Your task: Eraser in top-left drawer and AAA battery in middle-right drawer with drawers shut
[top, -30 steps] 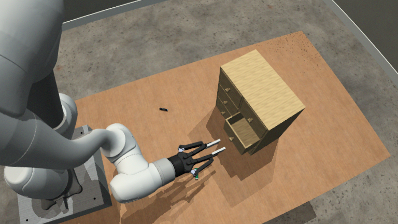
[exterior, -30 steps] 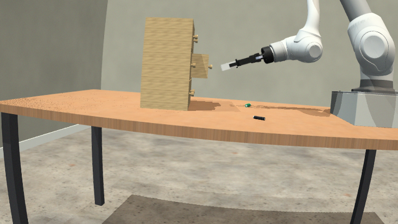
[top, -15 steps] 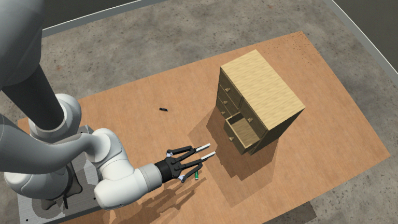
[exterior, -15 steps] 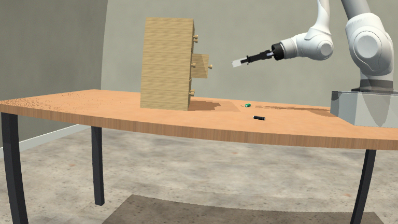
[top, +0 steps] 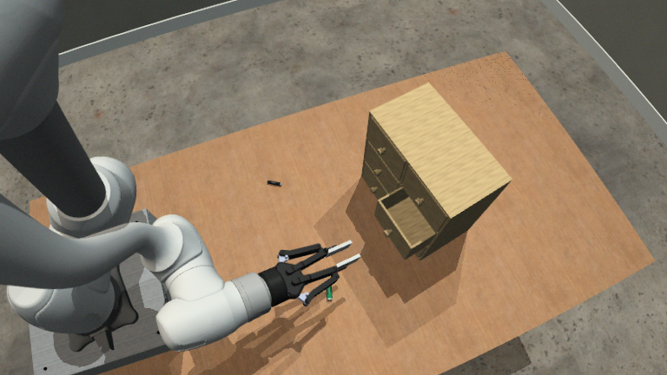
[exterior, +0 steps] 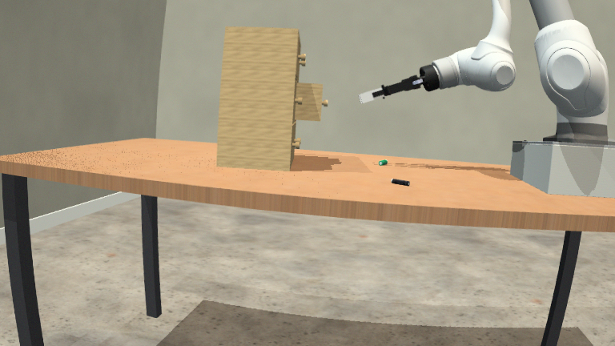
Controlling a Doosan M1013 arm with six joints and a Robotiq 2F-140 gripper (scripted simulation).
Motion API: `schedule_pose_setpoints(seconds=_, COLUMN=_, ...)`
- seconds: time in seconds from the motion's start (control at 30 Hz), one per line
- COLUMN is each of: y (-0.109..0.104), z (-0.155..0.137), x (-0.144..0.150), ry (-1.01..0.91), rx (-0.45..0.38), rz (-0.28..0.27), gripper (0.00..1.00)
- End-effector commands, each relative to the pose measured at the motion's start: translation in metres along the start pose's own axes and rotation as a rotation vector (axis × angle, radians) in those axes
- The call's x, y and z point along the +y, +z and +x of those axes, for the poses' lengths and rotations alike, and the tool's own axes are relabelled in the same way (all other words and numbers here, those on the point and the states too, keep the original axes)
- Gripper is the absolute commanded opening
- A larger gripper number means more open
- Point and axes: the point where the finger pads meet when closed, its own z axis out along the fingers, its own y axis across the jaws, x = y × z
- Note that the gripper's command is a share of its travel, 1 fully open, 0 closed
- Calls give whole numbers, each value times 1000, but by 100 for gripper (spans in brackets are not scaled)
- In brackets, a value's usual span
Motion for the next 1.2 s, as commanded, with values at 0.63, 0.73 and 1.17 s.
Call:
schedule_pose_setpoints(seconds=0.63, y=-24, z=10, x=0, ry=0, rx=-227, rz=0, gripper=20)
schedule_pose_setpoints(seconds=0.73, y=-30, z=13, x=0, ry=0, rx=-274, rz=0, gripper=20)
schedule_pose_setpoints(seconds=1.17, y=-46, z=20, x=0, ry=1, rx=-432, rz=1, gripper=20)
